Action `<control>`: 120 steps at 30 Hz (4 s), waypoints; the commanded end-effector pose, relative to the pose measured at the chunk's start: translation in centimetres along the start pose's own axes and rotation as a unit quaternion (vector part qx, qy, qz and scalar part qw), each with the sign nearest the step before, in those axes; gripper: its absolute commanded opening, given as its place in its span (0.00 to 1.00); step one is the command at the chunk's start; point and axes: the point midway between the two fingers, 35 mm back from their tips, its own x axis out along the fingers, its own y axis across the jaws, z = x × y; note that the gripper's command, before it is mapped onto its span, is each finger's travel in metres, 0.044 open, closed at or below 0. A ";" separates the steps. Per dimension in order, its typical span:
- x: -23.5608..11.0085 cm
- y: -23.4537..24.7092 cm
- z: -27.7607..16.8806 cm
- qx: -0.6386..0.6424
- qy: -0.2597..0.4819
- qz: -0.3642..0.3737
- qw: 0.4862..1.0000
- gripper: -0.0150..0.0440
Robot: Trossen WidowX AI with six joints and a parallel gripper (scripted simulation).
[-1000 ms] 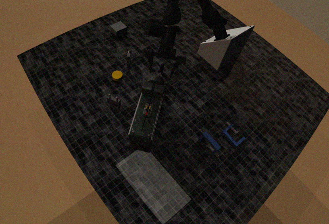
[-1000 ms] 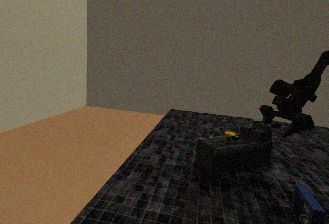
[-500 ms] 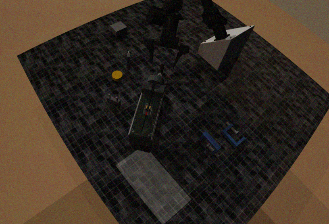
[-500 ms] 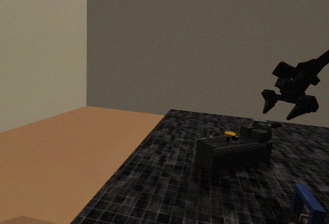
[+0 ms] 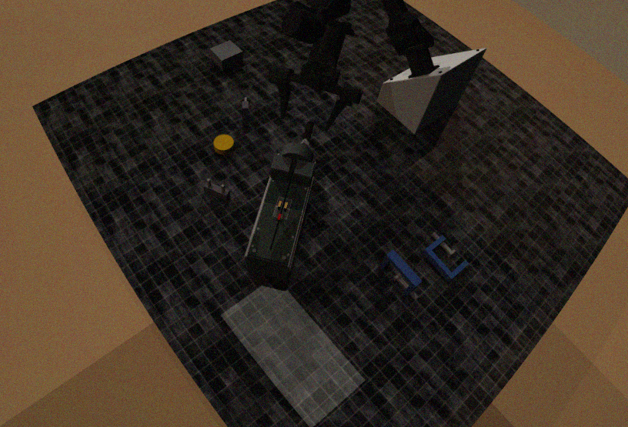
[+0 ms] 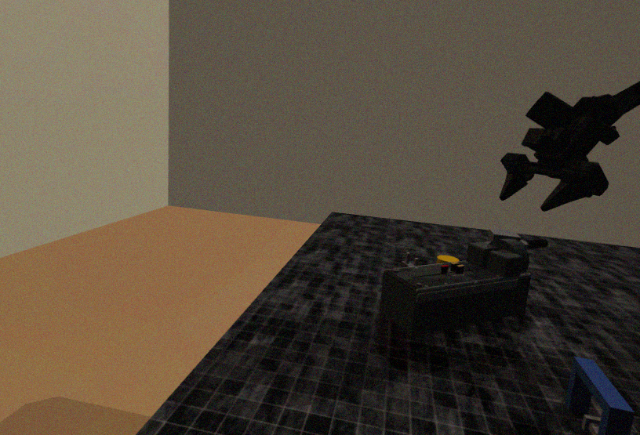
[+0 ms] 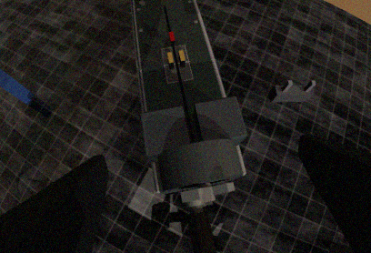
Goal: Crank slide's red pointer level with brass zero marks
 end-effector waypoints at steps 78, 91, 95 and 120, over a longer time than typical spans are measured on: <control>-2.3 0.0 -2.5 -0.030 -0.014 0.031 0.999 1.00; 0.4 0.0 -5.4 -0.035 -0.015 0.034 0.999 1.00; 0.7 0.0 -5.8 -0.035 -0.015 0.034 0.999 1.00; 3.7 0.0 -8.5 -0.034 -0.015 0.034 0.999 1.00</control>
